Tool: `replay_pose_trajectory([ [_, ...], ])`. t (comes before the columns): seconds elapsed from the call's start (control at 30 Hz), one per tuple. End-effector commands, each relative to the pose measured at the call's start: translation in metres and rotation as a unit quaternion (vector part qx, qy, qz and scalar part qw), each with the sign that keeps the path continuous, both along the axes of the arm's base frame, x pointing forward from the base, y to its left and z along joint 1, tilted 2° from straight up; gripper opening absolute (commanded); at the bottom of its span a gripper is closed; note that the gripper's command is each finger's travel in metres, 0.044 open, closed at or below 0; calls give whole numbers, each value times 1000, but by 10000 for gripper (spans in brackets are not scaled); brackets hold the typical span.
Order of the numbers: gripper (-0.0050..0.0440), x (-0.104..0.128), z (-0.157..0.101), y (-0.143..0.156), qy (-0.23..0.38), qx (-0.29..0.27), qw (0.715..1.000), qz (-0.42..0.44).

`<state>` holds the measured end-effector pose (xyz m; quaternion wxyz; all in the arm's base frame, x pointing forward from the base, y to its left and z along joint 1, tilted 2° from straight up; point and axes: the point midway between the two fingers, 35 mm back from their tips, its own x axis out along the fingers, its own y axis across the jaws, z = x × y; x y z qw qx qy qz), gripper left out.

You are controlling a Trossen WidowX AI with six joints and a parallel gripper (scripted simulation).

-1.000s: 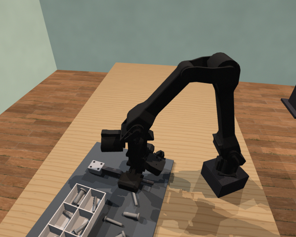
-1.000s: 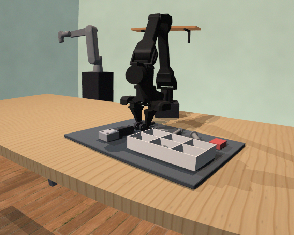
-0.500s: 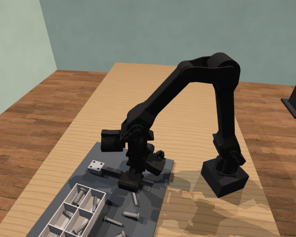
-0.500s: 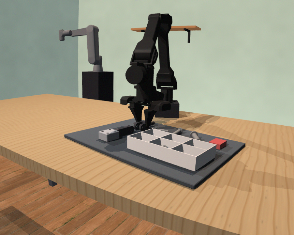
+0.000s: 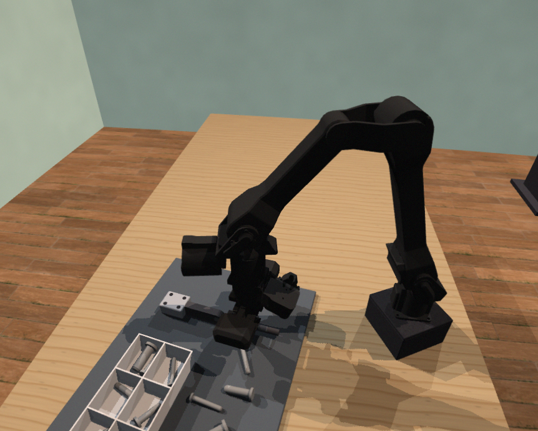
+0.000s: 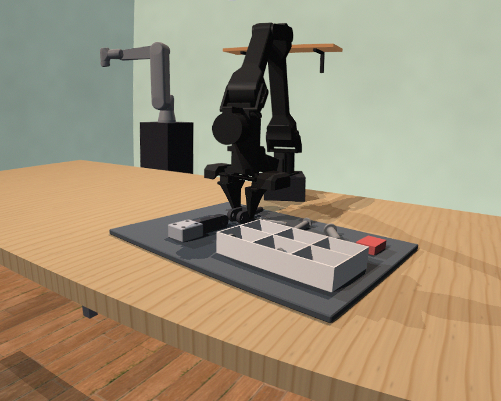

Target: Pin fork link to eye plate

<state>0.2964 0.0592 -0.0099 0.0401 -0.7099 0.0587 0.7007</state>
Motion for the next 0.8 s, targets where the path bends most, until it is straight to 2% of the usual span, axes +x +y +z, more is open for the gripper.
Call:
replay_pose_trajectory([
  [0.0,126,4,0,0,-2,0,1000,2],
  [0.77,126,11,-1,-2,-2,0,1000,2],
])
